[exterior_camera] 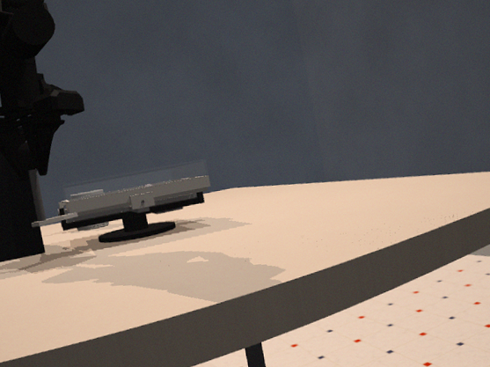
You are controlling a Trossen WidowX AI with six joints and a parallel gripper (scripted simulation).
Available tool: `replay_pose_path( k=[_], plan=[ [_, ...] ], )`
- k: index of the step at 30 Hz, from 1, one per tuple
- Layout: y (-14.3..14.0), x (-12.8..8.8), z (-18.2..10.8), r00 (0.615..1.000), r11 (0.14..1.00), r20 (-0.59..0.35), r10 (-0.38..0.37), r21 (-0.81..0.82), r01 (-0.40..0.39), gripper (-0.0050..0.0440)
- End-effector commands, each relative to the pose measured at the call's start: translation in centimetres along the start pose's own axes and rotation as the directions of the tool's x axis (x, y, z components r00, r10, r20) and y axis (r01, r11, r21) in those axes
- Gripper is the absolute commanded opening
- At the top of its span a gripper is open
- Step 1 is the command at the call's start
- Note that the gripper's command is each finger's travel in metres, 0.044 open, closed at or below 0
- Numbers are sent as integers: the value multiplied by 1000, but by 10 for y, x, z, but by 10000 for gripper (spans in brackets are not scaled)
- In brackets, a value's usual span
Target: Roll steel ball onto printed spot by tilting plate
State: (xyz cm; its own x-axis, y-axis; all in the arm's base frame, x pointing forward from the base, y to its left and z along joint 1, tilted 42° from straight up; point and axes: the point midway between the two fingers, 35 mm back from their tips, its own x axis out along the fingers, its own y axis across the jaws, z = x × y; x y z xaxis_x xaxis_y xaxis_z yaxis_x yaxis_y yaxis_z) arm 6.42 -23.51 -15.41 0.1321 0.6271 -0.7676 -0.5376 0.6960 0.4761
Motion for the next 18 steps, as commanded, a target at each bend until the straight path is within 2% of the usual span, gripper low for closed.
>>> replay_pose_path(
  k=[1, 18],
  plan=[
    [-3, 2, 1, 1000, 1000, 7, 7, 6, -7, 150],
    [0, 1, 1, 1000, 1000, 8, 10, 6, -10, 150]
  ],
)
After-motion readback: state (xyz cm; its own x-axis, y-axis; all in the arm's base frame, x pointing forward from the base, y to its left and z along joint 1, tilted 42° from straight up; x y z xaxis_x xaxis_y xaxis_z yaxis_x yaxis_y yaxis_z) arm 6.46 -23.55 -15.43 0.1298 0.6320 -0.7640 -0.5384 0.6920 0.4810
